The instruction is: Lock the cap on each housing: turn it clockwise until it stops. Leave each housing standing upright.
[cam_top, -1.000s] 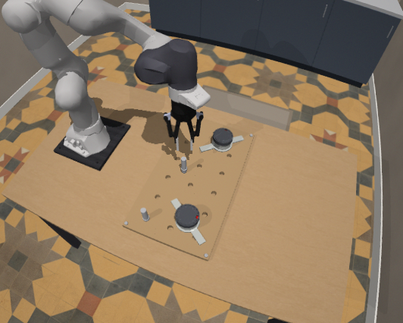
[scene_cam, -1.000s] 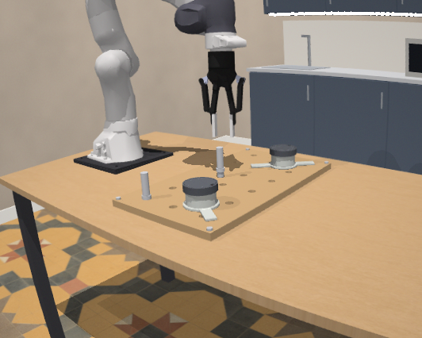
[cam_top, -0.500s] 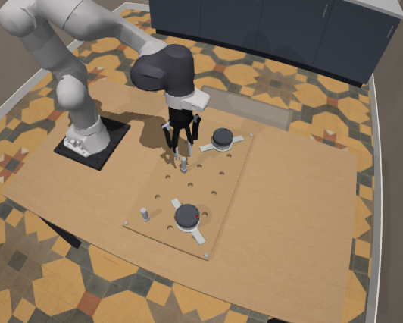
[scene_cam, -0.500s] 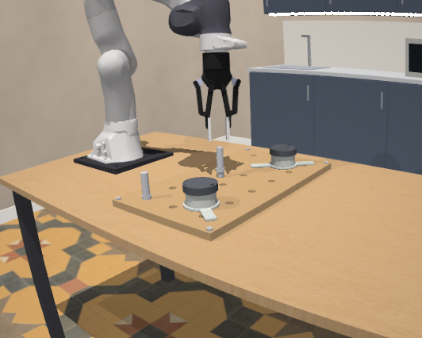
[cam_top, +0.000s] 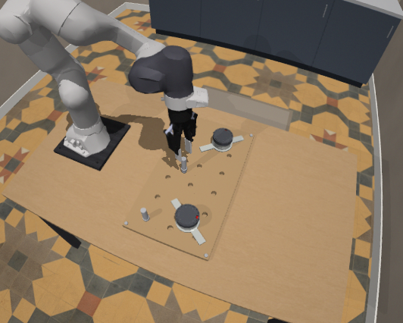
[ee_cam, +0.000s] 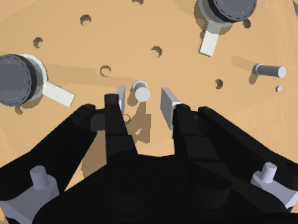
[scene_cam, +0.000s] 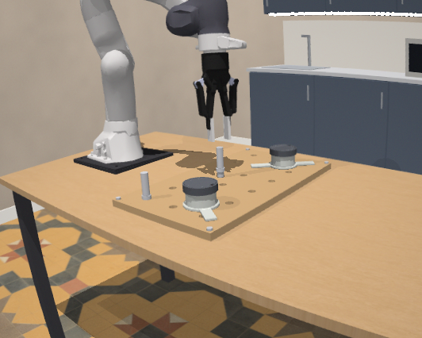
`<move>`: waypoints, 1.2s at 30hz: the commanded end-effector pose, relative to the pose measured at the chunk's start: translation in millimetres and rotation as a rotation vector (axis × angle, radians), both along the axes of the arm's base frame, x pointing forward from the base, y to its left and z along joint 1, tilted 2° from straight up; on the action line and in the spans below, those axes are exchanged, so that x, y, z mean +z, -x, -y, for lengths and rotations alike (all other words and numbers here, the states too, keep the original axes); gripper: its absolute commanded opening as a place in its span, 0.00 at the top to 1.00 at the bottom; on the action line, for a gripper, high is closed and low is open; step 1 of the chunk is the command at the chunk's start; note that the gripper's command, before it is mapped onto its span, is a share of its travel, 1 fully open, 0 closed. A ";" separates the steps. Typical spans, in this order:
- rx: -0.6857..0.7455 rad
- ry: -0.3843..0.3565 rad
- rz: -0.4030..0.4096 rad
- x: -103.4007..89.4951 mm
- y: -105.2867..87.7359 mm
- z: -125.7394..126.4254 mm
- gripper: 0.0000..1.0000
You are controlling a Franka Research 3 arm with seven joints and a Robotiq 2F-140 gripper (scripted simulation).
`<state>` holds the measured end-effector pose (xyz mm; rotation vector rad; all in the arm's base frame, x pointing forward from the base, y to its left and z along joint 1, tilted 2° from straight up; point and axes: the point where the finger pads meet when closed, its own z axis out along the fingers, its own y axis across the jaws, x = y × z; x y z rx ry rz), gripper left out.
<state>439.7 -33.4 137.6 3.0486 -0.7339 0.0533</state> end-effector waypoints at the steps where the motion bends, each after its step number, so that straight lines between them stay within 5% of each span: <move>1: 0.276 -0.027 -0.030 0.9 0.0 1.5 0.64; 6: 0.395 -0.038 -0.042 0.9 0.0 1.5 0.64; 36: 0.395 -0.039 -0.042 -10.1 0.0 1.3 0.64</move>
